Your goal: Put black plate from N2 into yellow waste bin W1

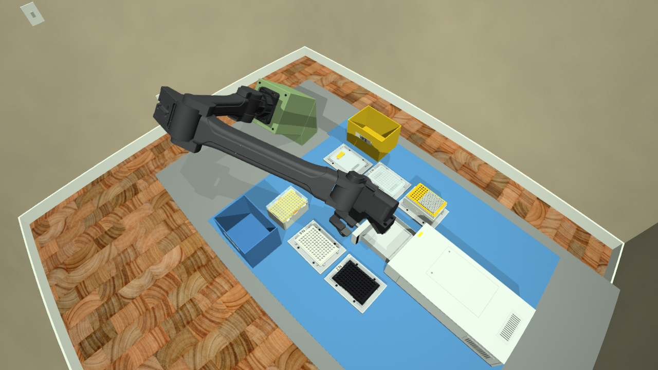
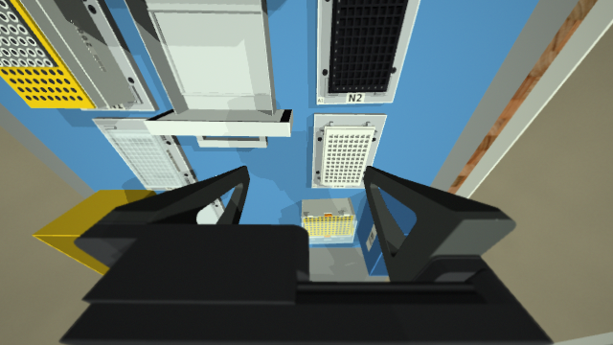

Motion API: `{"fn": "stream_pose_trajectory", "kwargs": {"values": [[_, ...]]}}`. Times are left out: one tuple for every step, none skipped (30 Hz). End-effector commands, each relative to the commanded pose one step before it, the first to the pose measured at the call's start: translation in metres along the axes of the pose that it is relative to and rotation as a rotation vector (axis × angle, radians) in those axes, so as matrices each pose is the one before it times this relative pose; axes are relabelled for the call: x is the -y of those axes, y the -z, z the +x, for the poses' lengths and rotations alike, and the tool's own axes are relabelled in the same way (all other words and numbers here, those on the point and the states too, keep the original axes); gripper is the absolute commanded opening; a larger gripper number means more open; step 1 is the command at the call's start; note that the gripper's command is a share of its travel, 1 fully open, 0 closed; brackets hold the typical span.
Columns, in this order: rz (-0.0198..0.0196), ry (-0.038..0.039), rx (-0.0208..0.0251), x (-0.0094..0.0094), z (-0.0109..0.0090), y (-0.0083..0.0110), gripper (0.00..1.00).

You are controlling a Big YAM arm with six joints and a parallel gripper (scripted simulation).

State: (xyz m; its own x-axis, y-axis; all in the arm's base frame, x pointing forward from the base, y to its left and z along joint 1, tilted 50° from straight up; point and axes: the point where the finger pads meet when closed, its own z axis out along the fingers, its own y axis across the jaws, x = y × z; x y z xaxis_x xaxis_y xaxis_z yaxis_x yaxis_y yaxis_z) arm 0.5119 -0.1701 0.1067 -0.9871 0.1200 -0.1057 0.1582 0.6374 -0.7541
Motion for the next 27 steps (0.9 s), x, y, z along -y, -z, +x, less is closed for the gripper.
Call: {"fn": "stream_pose_trajectory", "kwargs": {"values": [[-0.00739, 0.01363, 0.06399, 0.00729, -0.02169, 0.02933, 1.0], [0.00416, -0.00822, -0.03387, 0.00723, 0.00232, -0.01975, 1.0], [0.00105, 0.00281, -0.01554, 0.00022, -0.00094, -0.01059, 1.0], [-0.0003, -0.00179, 0.00154, 0.00241, -0.00325, -0.00147, 1.0], [-0.00031, -0.00148, 0.00128, 0.0024, -0.00318, -0.00147, 1.0], [-0.00032, -0.00116, 0.00102, 0.0024, -0.0031, -0.00147, 1.0], [-0.00005, -0.00085, 0.00075, 0.00244, -0.00303, -0.00147, 1.0], [0.00011, 0.00024, -0.00019, 0.00247, -0.00276, -0.00148, 1.0], [0.00012, 0.00136, -0.00117, 0.00246, -0.00248, -0.00148, 1.0], [0.00012, 0.00082, -0.0007, 0.00247, -0.00261, -0.00147, 1.0], [0.00013, 0.00036, -0.0003, 0.00247, -0.00272, -0.00147, 1.0], [-0.00029, 0.00019, 0.00649, 0.00258, -0.00371, 0.00245, 1.0], [-0.0015, 0.0086, 0.01167, -0.00221, -0.00489, 0.00556, 1.0], [-0.00044, 0.00471, 0.00132, 0.0004, -0.00307, -0.00011, 1.0], [0.00051, 0.00101, -0.00911, 0.00292, -0.00114, -0.00583, 1.0], [0.0, 0.0, 0.0, 0.0, 0.0, 0.0, 1.0], [0.0, 0.0, 0.0, 0.0, 0.0, 0.0, 1.0], [0.00342, -0.03153, 0.0096, 0.02177, -0.00166, 0.00483, 1.0], [-0.00095, 0.01917, -0.02181, -0.00715, -0.00001, -0.0127, 1.0], [-0.00027, 0.00869, -0.00757, -0.00111, -0.00173, -0.00453, 1.0], [0.00001, 0.00141, -0.00124, 0.00246, -0.00243, -0.00144, 1.0], [-0.00013, -0.00002, 0.00003, 0.00245, -0.00279, -0.00143, 1.0], [-0.00003, -0.00002, 0.00002, 0.00247, -0.00279, -0.00143, 1.0], [0.00001, -0.00002, 0.00002, 0.00248, -0.00279, -0.00143, 1.0], [-0.00001, -0.00002, 0.00002, 0.00247, -0.00279, -0.00143, 1.0], [0.00005, -0.00003, 0.00002, 0.00248, -0.00279, -0.00143, 1.0], [-0.00043, 0.00327, 0.00385, 0.00041, -0.00373, 0.00084, 1.0]]}}
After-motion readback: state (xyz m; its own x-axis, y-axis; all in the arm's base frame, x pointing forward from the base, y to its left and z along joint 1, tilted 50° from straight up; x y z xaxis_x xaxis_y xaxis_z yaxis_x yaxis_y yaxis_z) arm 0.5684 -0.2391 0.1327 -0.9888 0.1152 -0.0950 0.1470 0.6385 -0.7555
